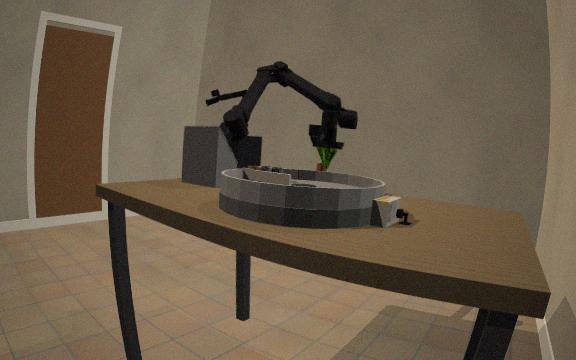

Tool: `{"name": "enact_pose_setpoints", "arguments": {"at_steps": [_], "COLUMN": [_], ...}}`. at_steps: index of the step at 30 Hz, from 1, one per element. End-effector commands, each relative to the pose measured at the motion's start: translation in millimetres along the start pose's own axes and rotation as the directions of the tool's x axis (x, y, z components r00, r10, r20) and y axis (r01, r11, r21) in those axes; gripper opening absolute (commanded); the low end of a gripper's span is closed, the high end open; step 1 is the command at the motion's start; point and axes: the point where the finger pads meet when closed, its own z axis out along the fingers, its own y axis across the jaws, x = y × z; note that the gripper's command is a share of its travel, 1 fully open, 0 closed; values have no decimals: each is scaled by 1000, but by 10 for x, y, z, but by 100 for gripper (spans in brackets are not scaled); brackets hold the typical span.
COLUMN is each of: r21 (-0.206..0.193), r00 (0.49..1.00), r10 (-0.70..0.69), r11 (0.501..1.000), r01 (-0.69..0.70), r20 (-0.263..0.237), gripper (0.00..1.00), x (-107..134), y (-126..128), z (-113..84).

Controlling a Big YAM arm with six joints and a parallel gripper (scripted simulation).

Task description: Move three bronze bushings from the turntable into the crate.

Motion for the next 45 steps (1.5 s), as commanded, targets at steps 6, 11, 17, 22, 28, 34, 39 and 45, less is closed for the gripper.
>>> {"name": "enact_pose_setpoints", "arguments": {"at_steps": [6,11,17,22,28,34,39,45], "r21": [-32,-31,-31,-31,-31,-31,-31,-23], "r00": [1000,999,999,1000,1000,1000,1000,1000], "r10": [30,35,35,30,30,30,30,29], "r11": [999,999,999,999,999,999,999,999], "r01": [-30,-36,-35,-30,-30,-30,-30,-29], "r20": [-4,-4,-4,-3,-3,-3,-3,-2], "gripper": [0,0,0,0,0,0,0,0], "x": [14,13,13,13,13,13,13,16], "y": [91,93,93,93,93,93,93,74], "z": [28,15,15,15,15,15,15,73]}}
